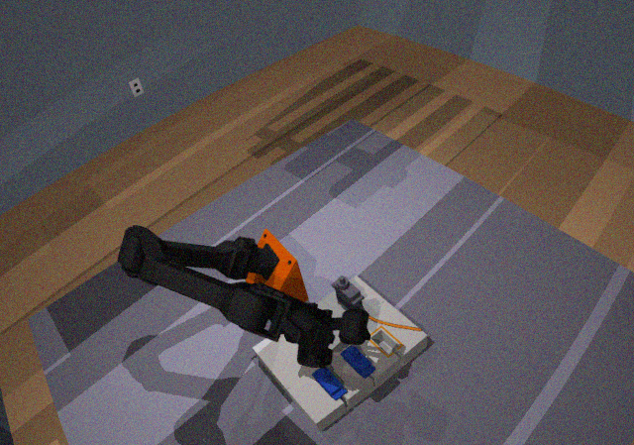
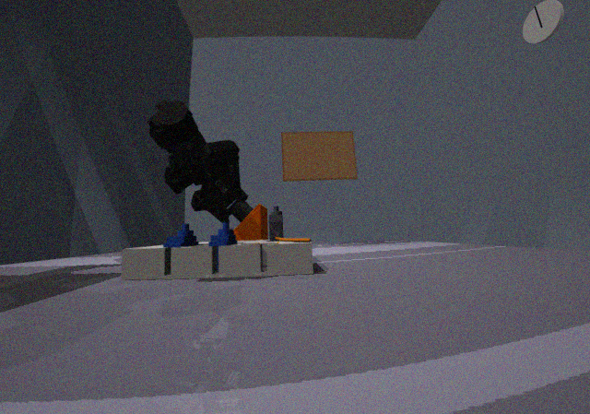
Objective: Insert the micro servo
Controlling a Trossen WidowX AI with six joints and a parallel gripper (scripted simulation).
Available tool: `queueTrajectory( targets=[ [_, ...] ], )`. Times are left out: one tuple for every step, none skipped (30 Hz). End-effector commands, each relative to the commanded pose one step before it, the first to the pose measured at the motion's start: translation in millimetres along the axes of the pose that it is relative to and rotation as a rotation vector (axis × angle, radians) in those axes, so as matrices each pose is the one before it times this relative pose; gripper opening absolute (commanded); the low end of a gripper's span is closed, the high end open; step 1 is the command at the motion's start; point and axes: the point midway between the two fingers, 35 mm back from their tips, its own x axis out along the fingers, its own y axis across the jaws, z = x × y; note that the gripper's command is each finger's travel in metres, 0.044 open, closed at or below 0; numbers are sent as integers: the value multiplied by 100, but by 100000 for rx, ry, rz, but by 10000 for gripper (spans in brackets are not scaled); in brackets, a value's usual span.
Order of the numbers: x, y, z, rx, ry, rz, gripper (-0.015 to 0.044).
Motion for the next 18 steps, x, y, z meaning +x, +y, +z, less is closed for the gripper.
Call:
queueTrajectory(
  targets=[
    [350,142,-1544,-9286,710,-6223,440],
    [64,84,-462,-2639,237,-1683,440],
    [58,88,-456,-2653,202,-1686,440],
    [53,93,-450,-2665,167,-1690,440],
    [47,97,-444,-2676,132,-1693,440],
    [41,101,-438,-2687,97,-1698,440],
    [36,105,-432,-2697,63,-1703,440],
    [30,109,-426,-2705,28,-1708,440],
    [24,112,-420,-2713,-7,-1714,440],
    [9,117,-387,-2469,-86,-1561,440],
    [13,117,-403,-2699,-71,-1708,440],
    [7,122,-402,-2741,-106,-1738,440],
    [14,120,-399,-2816,-140,-1782,440],
    [9,89,-379,-2972,-328,-1627,440],
    [-13,131,-369,-2654,-184,-1710,440],
    [-19,137,-374,-2737,-224,-1772,440],
    [-25,140,-369,-2748,-258,-1788,440],
    [-32,143,-362,-2749,-291,-1799,440]
  ],
)
